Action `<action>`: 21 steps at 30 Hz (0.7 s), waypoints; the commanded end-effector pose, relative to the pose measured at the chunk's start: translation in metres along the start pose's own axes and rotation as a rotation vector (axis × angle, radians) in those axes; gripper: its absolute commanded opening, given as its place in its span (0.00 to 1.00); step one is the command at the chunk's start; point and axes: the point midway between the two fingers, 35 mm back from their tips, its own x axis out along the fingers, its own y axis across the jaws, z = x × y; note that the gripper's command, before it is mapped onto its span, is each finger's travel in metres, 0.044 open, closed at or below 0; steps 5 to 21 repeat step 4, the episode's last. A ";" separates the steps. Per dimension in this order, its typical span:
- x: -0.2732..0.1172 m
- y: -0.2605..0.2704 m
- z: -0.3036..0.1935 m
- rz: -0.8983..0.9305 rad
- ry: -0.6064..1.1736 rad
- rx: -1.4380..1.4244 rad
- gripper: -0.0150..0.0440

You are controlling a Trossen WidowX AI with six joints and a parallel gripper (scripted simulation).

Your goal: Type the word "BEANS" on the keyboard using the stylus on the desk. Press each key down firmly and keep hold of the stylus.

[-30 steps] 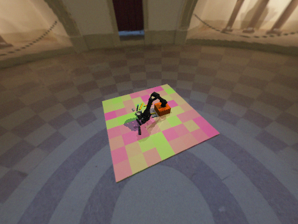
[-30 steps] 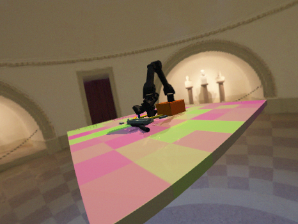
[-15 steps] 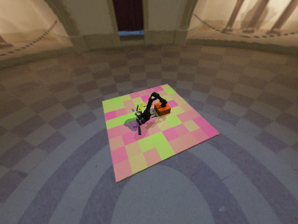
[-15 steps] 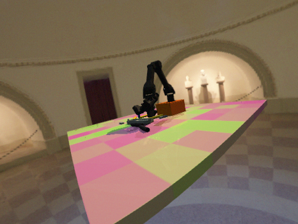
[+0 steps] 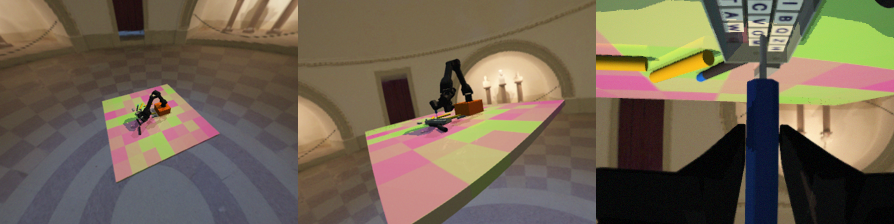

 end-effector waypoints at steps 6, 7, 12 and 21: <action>0.000 0.000 0.000 0.000 0.000 0.000 0.39; 0.000 0.000 0.000 0.000 0.000 0.000 0.39; 0.000 0.000 0.000 0.000 0.000 0.000 0.39; 0.000 0.000 0.000 0.000 0.000 0.000 0.39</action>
